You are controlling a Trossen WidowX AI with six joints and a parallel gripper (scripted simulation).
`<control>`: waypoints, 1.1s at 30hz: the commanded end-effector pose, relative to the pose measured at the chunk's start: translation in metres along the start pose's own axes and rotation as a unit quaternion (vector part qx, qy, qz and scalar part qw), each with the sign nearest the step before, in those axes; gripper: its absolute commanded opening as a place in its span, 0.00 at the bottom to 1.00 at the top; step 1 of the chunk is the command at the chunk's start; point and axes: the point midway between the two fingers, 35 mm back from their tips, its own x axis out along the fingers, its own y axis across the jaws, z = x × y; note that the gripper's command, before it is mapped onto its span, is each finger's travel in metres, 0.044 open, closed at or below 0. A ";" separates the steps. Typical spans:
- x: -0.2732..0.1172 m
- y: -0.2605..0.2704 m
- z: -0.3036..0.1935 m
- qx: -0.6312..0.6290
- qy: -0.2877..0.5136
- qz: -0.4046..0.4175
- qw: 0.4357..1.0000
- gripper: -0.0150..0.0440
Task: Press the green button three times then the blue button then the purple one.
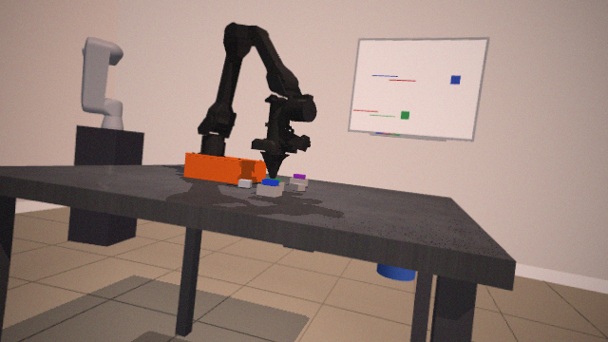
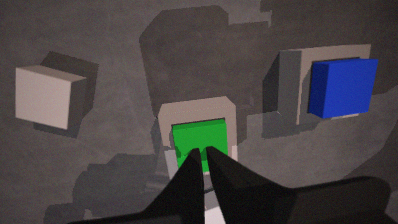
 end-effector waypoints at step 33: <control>0.004 0.000 0.001 0.000 -0.005 0.001 1.000 0.29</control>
